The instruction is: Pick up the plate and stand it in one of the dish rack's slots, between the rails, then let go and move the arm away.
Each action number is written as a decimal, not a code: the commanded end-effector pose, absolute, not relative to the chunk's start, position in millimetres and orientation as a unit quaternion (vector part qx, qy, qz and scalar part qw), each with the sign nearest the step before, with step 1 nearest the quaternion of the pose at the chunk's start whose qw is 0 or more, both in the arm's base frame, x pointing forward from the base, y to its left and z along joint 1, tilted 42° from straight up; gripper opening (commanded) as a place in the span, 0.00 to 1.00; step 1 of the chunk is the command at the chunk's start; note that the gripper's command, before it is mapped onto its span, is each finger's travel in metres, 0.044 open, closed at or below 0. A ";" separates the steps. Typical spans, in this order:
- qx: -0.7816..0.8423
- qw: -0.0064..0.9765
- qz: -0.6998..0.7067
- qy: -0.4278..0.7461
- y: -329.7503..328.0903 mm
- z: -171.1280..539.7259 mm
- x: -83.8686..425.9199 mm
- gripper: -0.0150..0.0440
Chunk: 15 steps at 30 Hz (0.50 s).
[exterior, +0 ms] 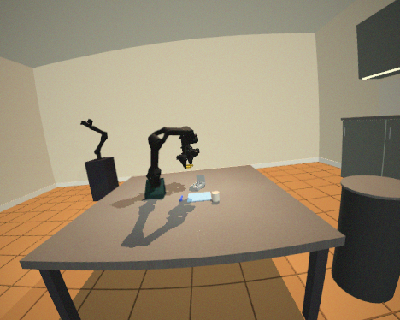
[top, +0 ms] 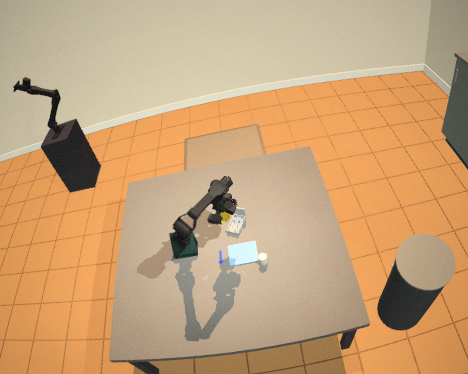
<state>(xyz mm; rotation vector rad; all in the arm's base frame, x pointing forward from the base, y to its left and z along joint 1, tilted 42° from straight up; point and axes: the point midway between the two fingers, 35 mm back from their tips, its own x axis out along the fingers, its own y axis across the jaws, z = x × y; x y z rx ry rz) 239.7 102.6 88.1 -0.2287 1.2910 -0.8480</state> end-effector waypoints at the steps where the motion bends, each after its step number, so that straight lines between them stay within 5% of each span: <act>1: -0.093 0.711 -0.387 0.579 103.7 85.9 235.3 0.25; 15: -0.095 0.655 -0.278 0.696 85.5 50.5 232.2 0.25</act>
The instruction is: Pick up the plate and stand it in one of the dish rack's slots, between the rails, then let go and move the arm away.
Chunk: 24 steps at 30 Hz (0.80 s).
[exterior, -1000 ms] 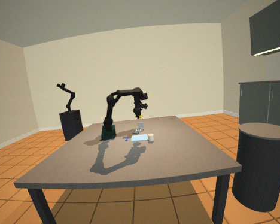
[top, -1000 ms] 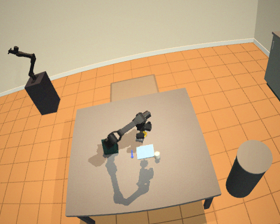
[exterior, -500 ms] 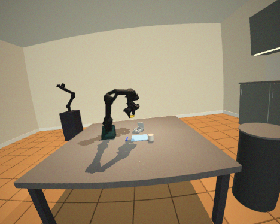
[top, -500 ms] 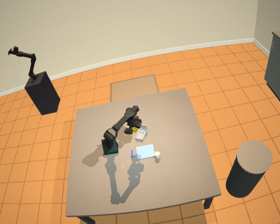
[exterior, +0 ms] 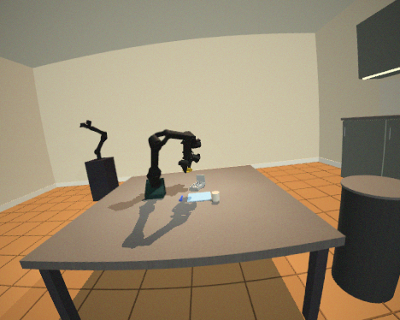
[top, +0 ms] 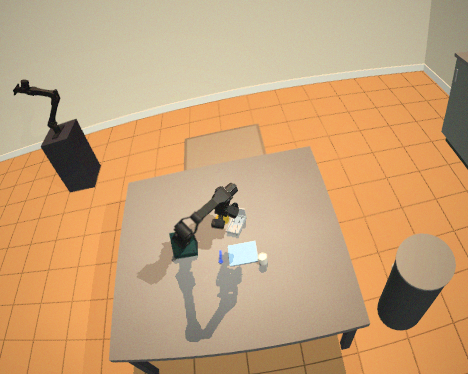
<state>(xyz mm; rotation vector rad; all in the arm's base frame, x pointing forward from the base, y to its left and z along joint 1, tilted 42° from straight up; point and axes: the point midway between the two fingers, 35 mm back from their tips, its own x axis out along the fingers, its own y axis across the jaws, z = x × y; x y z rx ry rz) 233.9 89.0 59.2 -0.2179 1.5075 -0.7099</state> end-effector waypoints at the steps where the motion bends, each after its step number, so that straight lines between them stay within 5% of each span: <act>1: -0.094 0.651 -0.268 0.703 84.4 48.1 232.0 0.25; 24: -0.068 0.621 0.004 0.781 64.5 1.3 232.2 0.25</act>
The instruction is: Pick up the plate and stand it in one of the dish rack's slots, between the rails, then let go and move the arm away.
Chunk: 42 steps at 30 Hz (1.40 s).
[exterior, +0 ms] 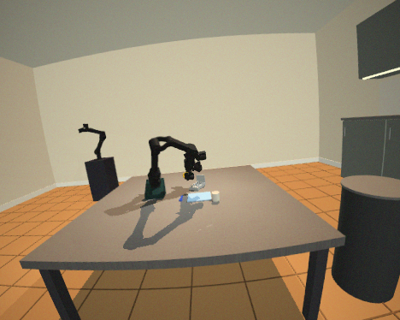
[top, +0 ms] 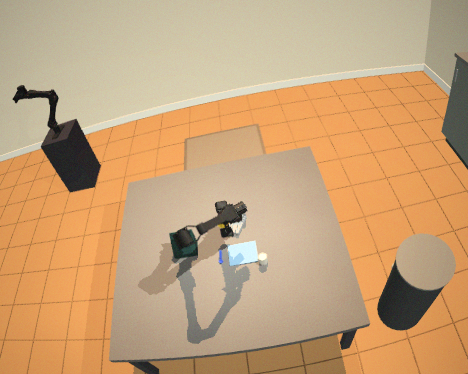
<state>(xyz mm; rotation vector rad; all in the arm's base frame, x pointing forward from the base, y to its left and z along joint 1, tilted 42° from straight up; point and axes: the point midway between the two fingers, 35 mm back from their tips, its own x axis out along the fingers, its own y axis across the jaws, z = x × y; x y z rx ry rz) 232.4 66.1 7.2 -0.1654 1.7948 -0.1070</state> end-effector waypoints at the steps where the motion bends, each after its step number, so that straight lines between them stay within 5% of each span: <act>1: -0.067 0.621 0.017 0.780 63.8 -0.2 232.4 0.25; 42: -0.143 0.745 0.425 0.494 31.3 -27.8 249.8 0.25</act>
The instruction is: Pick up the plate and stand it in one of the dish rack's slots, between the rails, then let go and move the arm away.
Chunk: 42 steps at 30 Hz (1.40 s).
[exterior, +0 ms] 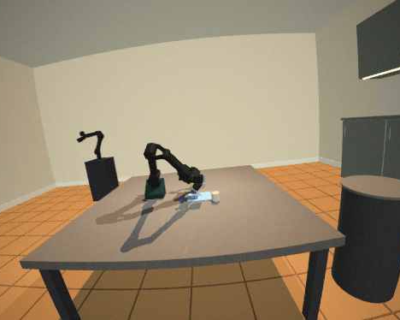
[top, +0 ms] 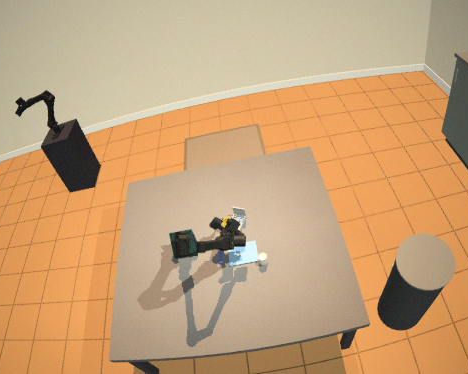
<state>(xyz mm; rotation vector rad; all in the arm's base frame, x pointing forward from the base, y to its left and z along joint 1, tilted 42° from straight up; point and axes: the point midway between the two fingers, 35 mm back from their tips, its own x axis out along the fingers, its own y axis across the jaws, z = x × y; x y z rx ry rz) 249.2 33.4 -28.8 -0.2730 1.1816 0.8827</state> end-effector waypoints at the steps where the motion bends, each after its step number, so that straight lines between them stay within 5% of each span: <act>1: -0.149 0.748 0.430 0.482 30.3 -27.6 250.1 0.25; 24: -0.326 0.783 0.483 0.218 4.9 -15.3 247.7 0.25; 42: -0.331 0.783 0.481 0.214 11.2 -21.5 251.7 0.25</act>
